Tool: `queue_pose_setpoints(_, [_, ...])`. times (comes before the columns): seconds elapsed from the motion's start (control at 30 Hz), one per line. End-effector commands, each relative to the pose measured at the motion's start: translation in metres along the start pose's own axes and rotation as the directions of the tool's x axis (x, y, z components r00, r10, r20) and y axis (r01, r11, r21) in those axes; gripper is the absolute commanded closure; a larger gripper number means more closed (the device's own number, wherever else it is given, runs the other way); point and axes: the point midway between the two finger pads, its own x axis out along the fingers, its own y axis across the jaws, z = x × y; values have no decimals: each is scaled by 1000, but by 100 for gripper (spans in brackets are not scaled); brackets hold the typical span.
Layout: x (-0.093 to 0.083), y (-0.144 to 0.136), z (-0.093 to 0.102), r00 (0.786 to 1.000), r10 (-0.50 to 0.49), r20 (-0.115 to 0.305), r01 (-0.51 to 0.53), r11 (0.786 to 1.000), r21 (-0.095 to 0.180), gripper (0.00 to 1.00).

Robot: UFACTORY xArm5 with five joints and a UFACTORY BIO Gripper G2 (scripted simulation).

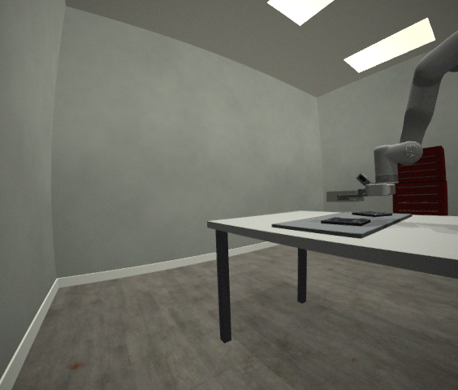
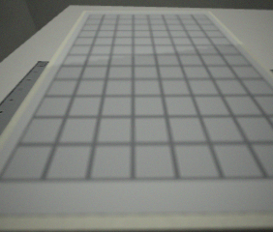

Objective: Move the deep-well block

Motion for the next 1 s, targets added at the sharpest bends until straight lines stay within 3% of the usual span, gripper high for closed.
queue_pose_setpoints(0.0, [1,0,-4,1000,0,1,0,1000,12,100])
queue_pose_setpoints(0.97, [1,1,-49,1000,0,1,0,1000,12,100])
